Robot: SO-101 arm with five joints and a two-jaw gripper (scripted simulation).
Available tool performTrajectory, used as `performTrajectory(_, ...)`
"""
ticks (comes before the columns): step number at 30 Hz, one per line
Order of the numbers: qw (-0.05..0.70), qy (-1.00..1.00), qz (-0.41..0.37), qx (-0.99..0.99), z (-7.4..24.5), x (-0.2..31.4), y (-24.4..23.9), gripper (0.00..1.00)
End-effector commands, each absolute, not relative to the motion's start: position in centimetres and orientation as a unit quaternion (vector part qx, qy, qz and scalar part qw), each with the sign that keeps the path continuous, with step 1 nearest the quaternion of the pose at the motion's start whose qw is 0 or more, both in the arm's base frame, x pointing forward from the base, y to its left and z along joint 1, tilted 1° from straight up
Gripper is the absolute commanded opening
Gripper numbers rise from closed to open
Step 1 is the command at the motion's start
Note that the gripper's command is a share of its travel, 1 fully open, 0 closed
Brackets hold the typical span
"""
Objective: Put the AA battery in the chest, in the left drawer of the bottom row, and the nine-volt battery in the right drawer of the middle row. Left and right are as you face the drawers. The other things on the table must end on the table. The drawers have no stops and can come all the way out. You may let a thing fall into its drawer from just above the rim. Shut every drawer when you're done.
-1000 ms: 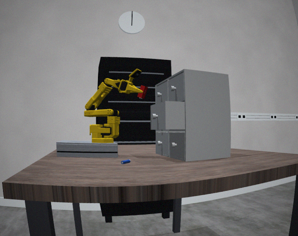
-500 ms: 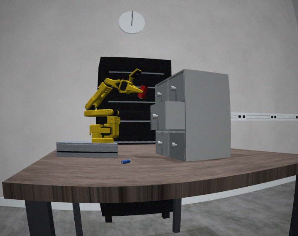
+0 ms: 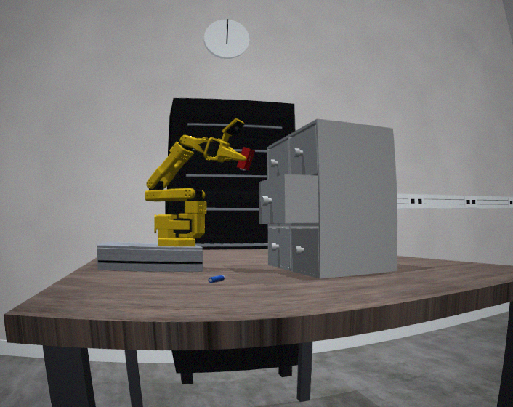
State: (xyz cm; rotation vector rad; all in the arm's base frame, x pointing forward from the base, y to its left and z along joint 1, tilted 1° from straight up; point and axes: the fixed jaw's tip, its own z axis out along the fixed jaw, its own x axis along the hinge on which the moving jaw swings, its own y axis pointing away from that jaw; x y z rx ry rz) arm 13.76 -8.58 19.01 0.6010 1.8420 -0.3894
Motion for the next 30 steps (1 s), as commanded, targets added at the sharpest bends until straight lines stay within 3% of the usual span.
performTrajectory(1, 0.548, 0.778, -0.168, 0.255, 18.9, 13.8, -8.8, 0.00)
performTrajectory(26, 0.549, 0.779, -0.166, 0.252, 19.0, 13.8, -8.6, 0.00)
performTrajectory(30, 0.547, 0.777, -0.172, 0.260, 19.5, 15.2, -10.1, 0.00)
